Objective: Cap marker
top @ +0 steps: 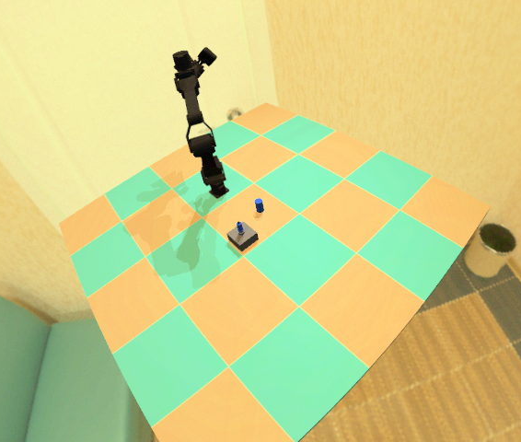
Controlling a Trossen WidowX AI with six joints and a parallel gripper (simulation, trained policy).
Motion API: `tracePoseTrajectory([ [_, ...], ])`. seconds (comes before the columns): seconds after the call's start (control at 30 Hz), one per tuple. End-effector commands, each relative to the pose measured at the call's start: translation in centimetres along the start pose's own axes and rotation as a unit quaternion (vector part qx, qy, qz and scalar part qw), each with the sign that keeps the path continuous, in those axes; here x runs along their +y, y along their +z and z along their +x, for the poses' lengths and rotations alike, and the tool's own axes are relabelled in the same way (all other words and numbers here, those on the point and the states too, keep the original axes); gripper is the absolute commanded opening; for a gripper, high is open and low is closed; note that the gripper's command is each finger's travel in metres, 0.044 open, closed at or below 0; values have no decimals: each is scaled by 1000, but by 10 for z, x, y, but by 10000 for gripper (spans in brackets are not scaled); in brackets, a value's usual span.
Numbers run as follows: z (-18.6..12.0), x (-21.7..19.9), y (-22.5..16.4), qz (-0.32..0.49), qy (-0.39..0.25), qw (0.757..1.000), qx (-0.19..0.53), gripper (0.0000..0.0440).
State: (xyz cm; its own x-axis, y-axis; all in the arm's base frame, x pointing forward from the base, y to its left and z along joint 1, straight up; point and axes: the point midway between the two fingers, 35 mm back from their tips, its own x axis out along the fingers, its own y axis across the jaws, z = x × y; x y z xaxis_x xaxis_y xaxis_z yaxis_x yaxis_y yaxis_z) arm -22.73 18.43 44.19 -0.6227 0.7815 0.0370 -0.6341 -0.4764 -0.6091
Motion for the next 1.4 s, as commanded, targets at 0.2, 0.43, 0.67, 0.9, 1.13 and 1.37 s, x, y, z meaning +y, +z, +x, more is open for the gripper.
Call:
tracePoseTrajectory([
  [0.2,-3,-4,-24,12,6,999,43,283],
  [0.43,-4,-7,-41,20,8,997,77,297],
  [0.67,-6,-11,-60,28,8,993,111,306],
  [0.9,-8,-15,-78,38,6,988,147,311],
  [1.13,-11,-19,-97,48,4,982,183,313],
  [1.37,-15,-23,-116,60,0,974,219,313],
])
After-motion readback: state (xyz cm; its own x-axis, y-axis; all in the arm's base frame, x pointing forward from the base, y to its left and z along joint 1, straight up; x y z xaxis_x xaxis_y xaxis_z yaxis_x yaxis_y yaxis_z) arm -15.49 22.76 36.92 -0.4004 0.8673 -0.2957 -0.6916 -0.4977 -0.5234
